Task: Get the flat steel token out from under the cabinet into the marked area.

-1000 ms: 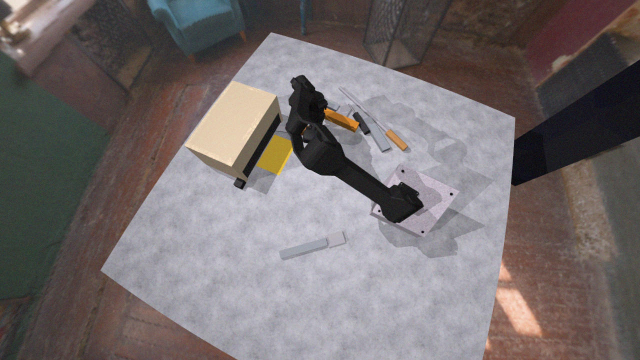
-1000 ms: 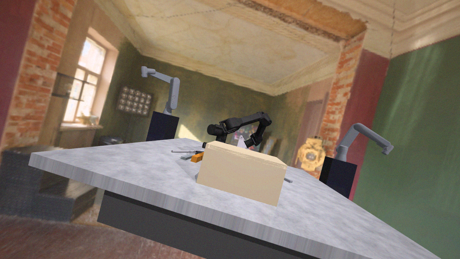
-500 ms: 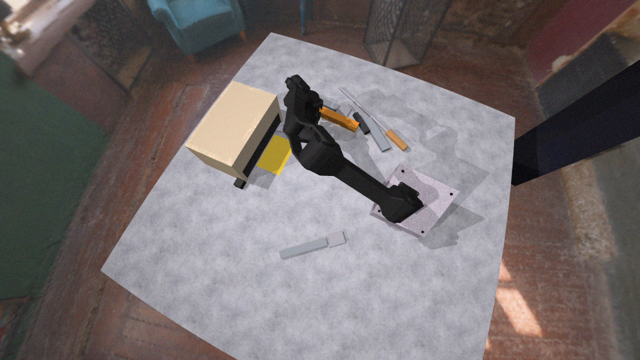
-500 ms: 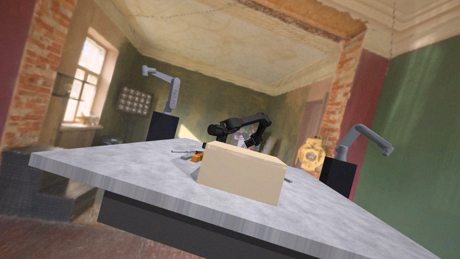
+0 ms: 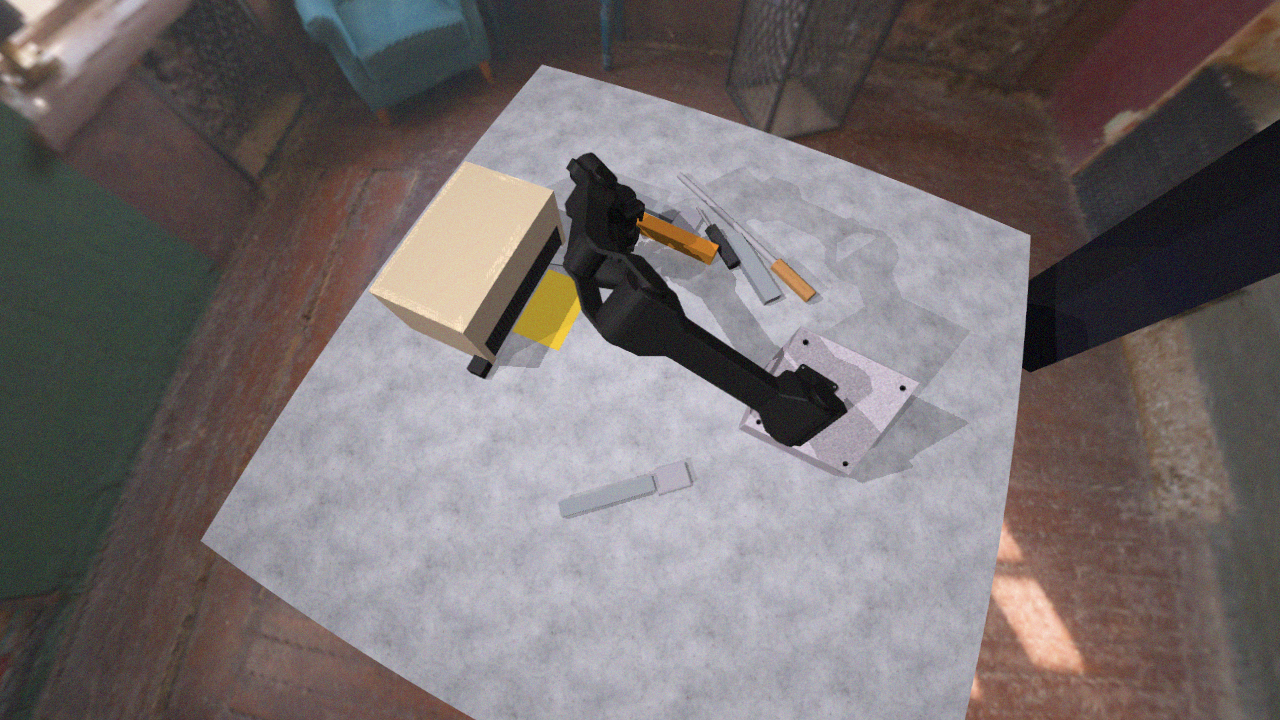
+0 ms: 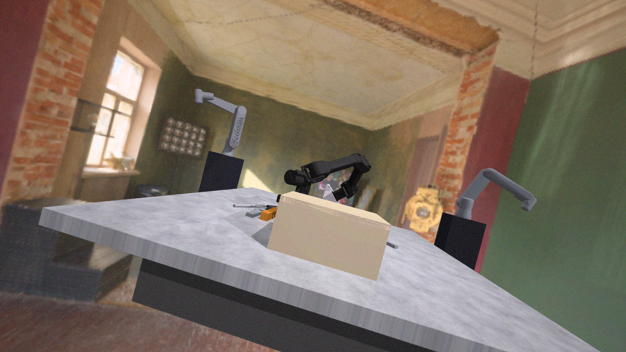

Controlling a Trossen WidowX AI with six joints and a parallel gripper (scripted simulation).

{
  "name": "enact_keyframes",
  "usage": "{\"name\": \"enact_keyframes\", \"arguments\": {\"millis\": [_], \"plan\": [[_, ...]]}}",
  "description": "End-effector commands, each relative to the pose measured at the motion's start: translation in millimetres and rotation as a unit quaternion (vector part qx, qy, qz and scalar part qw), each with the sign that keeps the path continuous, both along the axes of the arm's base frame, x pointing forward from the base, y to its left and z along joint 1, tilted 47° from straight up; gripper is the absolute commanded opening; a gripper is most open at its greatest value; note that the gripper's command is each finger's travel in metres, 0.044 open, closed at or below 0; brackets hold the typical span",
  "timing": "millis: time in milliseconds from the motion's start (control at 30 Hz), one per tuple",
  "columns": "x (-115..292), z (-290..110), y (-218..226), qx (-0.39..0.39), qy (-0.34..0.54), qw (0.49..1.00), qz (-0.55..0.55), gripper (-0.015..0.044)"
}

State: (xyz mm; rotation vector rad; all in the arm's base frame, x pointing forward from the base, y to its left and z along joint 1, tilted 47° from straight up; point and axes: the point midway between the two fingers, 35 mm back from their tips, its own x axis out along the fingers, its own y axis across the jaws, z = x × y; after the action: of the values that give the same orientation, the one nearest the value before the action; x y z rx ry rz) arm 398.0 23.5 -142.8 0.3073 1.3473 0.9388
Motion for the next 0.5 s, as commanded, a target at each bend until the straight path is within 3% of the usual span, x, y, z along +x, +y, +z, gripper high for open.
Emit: {"name": "enact_keyframes", "arguments": {"millis": [0,467], "plan": [[-2.4,4.9,5.7,0.000,0.000,1.000,0.003,0.0000],[-7.8,13.3,13.9,0.001,0.000,1.000,0.003,0.0000]]}}
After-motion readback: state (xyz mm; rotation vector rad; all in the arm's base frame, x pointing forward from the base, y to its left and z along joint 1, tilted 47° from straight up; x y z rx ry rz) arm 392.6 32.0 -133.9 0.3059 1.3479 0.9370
